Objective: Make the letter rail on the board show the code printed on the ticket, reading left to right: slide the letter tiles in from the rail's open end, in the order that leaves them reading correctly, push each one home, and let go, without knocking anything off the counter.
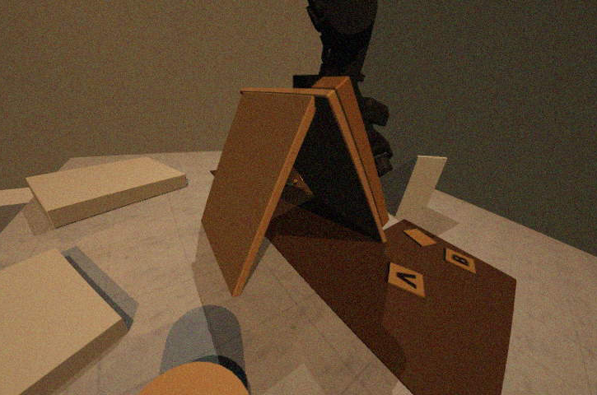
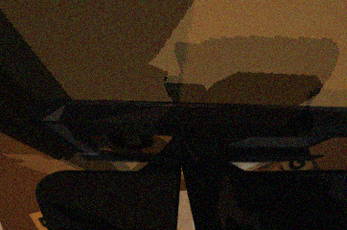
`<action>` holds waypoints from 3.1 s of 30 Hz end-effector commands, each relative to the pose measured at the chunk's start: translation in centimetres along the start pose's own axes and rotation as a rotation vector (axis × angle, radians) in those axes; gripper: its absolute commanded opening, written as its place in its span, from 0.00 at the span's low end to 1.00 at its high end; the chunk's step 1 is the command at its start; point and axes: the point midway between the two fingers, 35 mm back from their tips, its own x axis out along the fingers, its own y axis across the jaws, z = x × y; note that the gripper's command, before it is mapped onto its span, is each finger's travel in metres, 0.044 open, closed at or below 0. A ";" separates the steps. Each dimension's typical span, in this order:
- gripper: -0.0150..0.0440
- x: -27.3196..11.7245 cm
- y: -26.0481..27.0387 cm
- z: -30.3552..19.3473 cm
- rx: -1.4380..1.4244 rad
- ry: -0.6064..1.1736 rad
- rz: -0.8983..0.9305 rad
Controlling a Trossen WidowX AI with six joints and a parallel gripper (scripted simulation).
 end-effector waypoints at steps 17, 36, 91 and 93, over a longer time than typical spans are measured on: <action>0.25 -1.9 0.0 -1.7 0.005 0.000 0.007; 0.74 -11.3 -3.0 -5.0 -0.890 -0.286 0.070; 0.83 9.0 -24.0 -10.6 -0.642 0.084 0.027; 0.83 9.7 -24.4 -11.3 -0.613 0.108 0.027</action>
